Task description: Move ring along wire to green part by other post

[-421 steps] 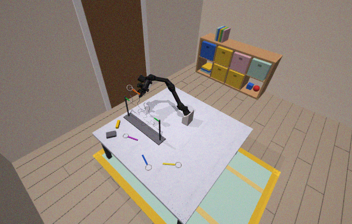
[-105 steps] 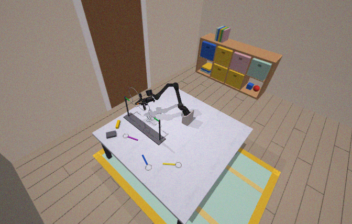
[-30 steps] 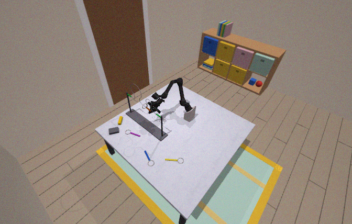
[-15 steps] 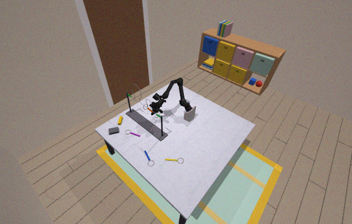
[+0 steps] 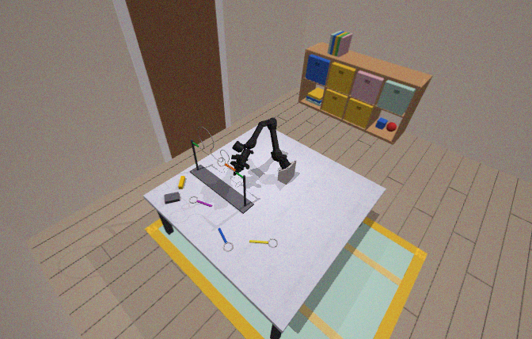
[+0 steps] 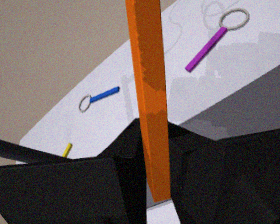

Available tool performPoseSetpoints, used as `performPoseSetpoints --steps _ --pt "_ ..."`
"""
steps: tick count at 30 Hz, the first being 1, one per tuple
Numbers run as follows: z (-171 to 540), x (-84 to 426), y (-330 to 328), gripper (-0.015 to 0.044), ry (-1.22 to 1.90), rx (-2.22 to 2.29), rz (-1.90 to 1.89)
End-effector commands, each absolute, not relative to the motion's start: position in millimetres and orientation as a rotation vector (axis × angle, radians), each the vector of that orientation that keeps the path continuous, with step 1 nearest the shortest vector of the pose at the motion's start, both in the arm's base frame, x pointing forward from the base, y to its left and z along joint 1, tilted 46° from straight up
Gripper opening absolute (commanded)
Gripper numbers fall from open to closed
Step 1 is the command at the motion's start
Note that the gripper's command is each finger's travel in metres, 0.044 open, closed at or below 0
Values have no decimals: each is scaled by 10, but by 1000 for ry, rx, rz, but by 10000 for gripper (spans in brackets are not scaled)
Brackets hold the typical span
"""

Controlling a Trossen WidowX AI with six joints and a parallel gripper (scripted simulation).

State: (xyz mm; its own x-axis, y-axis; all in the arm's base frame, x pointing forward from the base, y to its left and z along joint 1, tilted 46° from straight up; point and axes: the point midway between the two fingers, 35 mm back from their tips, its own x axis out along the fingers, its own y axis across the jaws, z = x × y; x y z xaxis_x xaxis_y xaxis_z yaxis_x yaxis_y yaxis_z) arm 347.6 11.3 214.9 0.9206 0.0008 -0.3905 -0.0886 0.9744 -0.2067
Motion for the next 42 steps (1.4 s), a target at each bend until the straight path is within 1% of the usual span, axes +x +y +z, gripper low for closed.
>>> performPoseSetpoints --steps 1,20,42 --pt "2134 3443 260 -150 416 -132 78" --pt "2262 3278 943 -150 490 321 217" --pt "2769 3104 1539 -150 553 832 366"
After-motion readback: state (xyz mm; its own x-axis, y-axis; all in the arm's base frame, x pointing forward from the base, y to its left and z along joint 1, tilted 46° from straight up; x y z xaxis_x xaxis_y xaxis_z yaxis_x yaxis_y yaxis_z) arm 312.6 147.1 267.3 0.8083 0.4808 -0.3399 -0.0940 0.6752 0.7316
